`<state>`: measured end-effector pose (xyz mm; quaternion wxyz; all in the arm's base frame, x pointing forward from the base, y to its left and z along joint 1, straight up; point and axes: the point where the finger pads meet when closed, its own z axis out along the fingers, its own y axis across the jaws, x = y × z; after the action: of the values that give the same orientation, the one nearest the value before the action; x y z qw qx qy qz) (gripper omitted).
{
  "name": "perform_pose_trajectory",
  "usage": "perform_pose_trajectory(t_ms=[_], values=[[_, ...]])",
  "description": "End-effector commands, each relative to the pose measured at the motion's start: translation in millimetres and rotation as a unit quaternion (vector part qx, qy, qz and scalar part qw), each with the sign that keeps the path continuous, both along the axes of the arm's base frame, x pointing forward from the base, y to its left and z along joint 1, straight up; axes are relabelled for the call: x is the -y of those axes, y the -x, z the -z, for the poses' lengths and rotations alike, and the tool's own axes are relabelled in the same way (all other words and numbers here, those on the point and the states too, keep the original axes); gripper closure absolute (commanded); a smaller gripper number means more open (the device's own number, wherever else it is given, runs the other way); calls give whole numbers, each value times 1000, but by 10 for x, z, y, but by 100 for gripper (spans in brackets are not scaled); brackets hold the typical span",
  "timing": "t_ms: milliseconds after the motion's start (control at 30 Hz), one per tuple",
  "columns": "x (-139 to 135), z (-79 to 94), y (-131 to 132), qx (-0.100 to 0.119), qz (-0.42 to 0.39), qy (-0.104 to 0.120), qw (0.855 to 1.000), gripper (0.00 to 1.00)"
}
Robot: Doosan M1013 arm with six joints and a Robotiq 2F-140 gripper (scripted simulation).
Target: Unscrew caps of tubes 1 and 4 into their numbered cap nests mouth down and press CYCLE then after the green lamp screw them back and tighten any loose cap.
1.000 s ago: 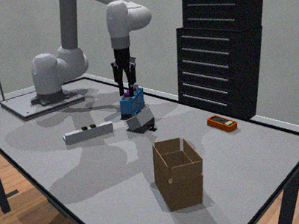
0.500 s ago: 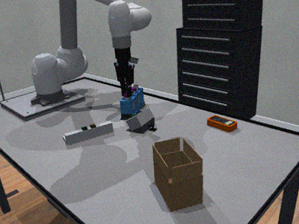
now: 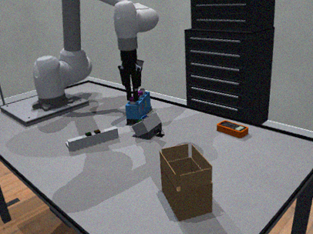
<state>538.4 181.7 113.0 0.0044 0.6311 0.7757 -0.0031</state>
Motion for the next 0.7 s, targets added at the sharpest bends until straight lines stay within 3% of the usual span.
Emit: perform_pose_trajectory(t_ms=[0, 100, 233, 367, 500, 667], values=[[-1, -7, -3, -2, -116, -4, 993, 70], [-1, -7, -3, -2, -141, -4, 990, 70], [-1, -8, -3, -2, -239, -4, 971, 70], [-1, -9, -3, -3, -335, -4, 942, 70], [-1, -10, -3, -3, -426, -3, 905, 70], [-1, -12, -3, -3, -426, -3, 905, 70]])
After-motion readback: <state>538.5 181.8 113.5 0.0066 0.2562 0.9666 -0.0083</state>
